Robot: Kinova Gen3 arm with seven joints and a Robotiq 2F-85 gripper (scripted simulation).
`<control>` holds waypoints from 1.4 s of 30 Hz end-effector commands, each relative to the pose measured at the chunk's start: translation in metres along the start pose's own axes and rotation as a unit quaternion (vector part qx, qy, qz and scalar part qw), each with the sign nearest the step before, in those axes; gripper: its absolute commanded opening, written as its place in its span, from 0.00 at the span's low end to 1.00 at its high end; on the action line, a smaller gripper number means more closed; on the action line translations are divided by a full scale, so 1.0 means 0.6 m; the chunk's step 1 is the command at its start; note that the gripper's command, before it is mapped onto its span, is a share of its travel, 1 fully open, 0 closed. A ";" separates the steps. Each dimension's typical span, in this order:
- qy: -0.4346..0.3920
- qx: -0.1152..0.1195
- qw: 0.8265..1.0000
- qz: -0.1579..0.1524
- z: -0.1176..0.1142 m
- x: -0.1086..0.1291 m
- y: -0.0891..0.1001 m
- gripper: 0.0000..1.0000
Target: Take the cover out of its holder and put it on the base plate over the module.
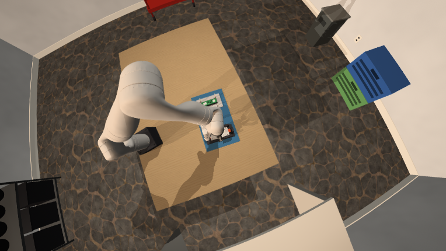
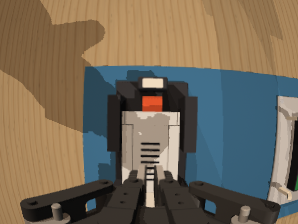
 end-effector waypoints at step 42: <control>0.000 0.000 1.000 -0.001 0.000 -0.001 0.001 1.00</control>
Point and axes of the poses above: the point where the finger pads meet when closed, its own y axis back along the fingers, its own z axis across the jaws, x = y × z, the point moved 9 cm from there along y, back along the fingers, and after that the axes turned 15 degrees about y, right-handed, at the moved point
